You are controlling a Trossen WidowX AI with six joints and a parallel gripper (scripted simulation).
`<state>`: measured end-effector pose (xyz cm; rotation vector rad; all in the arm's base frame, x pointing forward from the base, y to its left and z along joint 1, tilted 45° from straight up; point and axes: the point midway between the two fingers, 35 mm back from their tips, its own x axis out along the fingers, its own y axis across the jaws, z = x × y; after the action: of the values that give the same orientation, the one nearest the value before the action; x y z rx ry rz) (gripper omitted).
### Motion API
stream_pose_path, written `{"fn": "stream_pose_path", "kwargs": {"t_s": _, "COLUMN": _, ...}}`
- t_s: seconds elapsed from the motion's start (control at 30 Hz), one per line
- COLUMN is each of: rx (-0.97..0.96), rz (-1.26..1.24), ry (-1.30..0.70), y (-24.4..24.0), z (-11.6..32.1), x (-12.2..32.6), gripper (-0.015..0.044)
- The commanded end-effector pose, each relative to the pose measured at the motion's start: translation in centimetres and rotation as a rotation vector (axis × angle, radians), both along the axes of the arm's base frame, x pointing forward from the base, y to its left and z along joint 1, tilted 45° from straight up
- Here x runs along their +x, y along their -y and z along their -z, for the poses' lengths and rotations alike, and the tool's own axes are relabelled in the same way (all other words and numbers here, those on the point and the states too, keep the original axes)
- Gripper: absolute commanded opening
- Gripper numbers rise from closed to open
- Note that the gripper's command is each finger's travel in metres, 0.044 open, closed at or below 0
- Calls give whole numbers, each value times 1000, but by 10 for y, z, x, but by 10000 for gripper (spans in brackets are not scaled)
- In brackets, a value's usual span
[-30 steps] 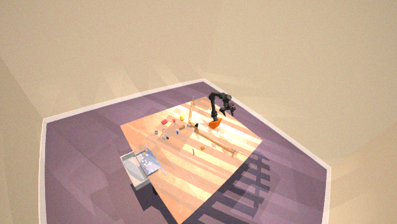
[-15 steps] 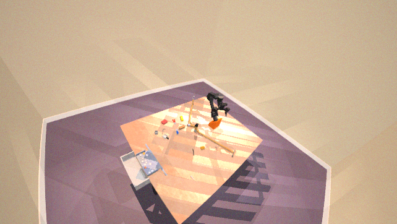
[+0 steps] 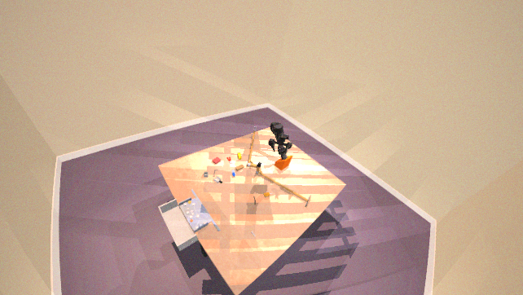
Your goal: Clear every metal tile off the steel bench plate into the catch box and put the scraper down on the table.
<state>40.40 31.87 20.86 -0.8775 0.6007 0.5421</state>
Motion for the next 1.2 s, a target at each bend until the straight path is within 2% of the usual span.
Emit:
{"fn": "stream_pose_path", "kwargs": {"t_s": 0.0, "rx": -9, "rz": 20, "ry": 55, "y": 17, "z": -13, "x": 21, "gripper": 440}}
{"fn": "stream_pose_path", "kwargs": {"t_s": 0.6, "rx": -92, "rz": 105, "ry": 269, "y": 99, "z": -63, "x": 92, "gripper": 440}}
{"fn": "stream_pose_path", "kwargs": {"t_s": 1.17, "rx": -229, "rz": 219, "ry": 454, "y": 194, "z": -115, "x": 136, "gripper": 440}}
